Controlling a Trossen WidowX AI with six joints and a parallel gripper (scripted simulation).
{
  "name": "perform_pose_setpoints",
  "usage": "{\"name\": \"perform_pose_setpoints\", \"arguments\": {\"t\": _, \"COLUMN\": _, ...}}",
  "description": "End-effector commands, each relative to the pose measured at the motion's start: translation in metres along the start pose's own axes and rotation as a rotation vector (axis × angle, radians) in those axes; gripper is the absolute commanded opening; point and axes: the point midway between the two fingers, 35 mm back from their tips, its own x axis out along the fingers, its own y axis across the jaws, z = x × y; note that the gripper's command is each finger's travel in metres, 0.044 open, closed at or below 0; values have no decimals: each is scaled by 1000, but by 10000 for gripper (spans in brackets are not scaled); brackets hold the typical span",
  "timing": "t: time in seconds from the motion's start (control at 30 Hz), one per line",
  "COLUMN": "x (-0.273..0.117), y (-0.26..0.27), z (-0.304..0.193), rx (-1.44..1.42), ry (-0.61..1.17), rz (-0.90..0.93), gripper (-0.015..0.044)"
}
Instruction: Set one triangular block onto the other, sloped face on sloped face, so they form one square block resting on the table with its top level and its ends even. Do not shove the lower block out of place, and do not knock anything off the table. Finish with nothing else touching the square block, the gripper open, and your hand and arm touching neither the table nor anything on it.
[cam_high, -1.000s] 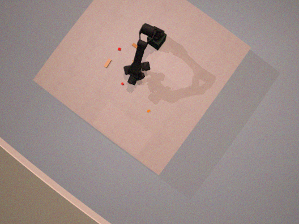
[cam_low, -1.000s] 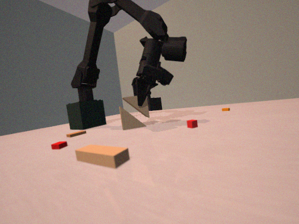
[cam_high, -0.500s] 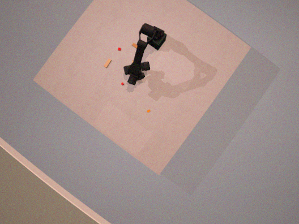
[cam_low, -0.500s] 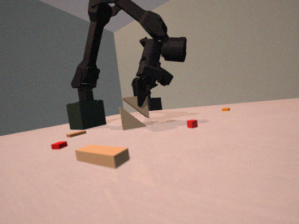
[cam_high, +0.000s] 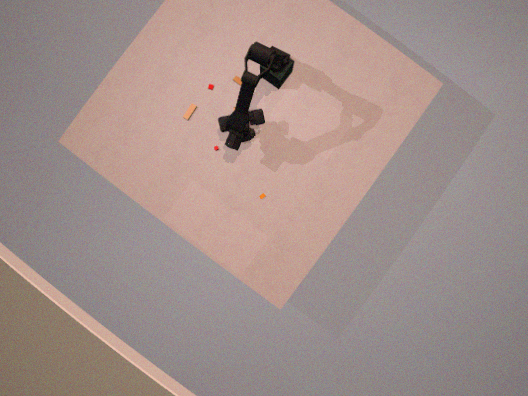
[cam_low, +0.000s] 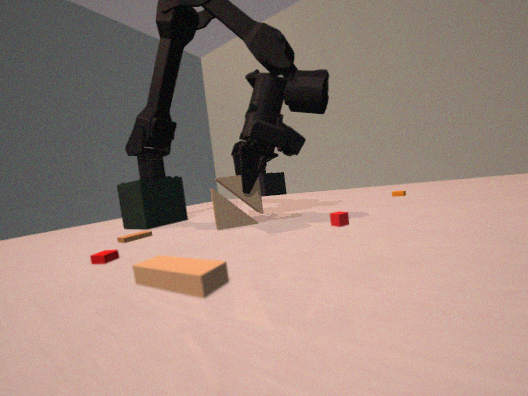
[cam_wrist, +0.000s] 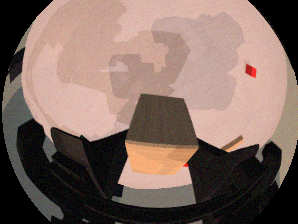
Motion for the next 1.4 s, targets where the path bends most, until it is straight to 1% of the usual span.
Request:
{"name": "perform_pose_setpoints", "arguments": {"t": 0.0, "x": 5, "y": 1, "z": -2, "rx": -5, "ry": 9, "rz": 1, "gripper": 0}}
{"name": "perform_pose_setpoints", "arguments": {"t": 0.53, "x": 15, "y": 1, "z": -3, "rx": -5, "ry": 10, "rz": 1, "gripper": 0}}
{"name": "perform_pose_setpoints", "arguments": {"t": 1.37, "x": 16, "y": 1, "z": -3, "rx": -5, "ry": 10, "rz": 0, "gripper": 0}}
